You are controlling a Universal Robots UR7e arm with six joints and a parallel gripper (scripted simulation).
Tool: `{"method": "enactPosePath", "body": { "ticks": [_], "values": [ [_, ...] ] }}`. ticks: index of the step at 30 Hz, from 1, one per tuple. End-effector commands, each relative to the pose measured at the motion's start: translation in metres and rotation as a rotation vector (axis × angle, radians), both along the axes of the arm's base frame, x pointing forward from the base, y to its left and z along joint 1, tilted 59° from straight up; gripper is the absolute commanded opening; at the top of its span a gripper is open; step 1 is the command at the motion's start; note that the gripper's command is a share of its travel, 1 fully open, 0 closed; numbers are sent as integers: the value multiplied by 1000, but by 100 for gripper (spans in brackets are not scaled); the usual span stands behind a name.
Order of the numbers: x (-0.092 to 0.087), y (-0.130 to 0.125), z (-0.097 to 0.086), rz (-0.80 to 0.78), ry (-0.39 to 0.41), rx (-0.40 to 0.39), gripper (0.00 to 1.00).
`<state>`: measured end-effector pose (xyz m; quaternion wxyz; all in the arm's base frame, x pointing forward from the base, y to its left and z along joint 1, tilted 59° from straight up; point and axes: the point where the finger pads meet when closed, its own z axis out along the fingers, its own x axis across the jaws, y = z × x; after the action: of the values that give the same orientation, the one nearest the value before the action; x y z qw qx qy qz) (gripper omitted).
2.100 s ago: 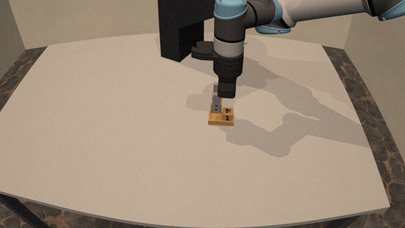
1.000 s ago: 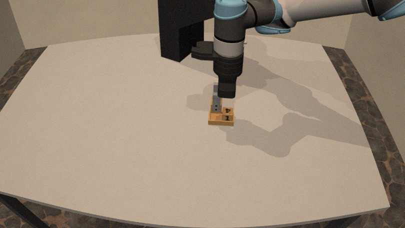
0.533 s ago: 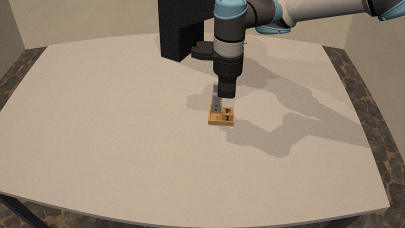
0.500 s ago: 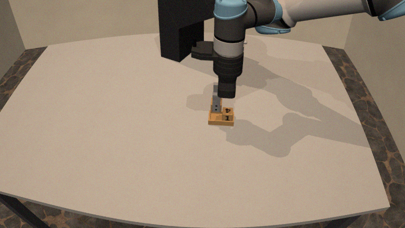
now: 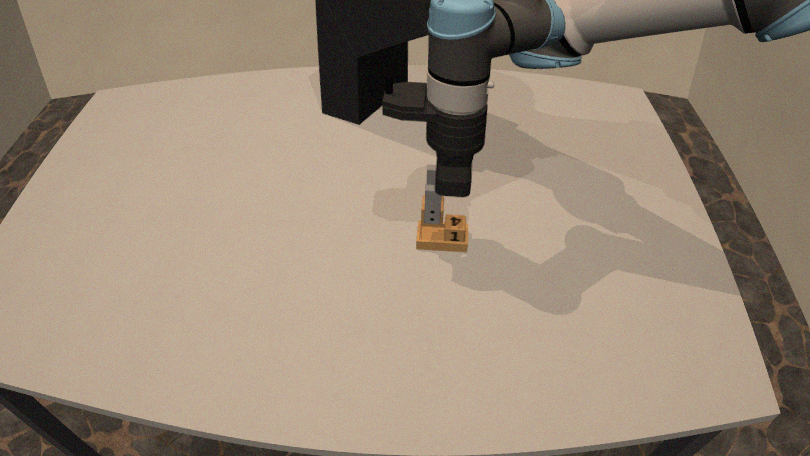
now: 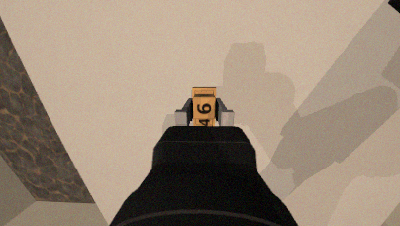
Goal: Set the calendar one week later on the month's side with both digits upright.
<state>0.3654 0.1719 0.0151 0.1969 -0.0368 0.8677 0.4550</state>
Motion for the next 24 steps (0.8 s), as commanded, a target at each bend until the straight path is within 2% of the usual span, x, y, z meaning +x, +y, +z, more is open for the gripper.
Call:
{"method": "enactPosePath", "body": {
  "ticks": [1,24],
  "values": [
    [1,1,0,1,0,1,57],
    [3,13,-8,1,4,3,57]
  ]
}}
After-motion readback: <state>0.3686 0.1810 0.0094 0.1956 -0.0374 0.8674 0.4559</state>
